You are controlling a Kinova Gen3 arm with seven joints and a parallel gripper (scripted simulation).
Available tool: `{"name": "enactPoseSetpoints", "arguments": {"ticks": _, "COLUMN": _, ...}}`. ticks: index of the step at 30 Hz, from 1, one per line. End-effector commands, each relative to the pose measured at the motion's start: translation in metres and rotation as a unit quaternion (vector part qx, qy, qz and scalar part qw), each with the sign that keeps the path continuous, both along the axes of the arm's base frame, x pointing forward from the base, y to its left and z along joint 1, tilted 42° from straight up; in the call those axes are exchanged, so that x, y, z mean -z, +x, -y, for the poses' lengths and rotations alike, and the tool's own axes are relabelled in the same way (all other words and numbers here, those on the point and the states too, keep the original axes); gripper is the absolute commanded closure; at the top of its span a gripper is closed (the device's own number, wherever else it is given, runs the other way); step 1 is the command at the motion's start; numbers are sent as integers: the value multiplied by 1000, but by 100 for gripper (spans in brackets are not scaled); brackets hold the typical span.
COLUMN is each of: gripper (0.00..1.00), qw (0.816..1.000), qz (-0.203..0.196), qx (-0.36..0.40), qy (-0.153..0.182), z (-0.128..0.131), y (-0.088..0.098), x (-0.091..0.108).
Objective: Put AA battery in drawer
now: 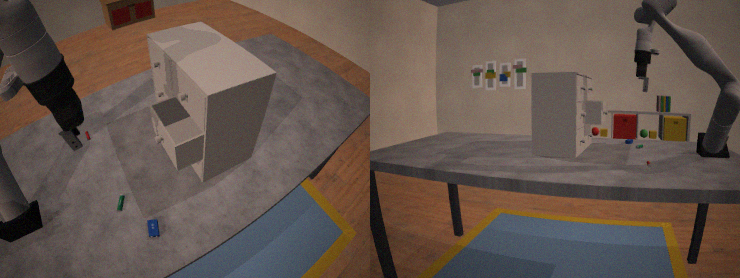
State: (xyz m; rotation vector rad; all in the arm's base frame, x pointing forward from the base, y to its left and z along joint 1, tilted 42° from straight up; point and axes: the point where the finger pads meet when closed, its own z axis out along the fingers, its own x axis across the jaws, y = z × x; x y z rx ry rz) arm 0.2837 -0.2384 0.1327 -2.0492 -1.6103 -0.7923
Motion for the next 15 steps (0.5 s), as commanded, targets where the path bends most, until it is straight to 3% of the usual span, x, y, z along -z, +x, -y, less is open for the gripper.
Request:
{"name": "enactPoseSetpoints", "arguments": {"ticks": 1, "gripper": 33, "qw": 1000, "qz": -8, "qx": -11, "qy": 1, "z": 2, "y": 1, "x": 1}}
{"name": "enactPoseSetpoints", "arguments": {"ticks": 15, "gripper": 33, "qw": 999, "qz": -36, "qx": -35, "qy": 7, "z": 6, "y": -4, "x": -4}}
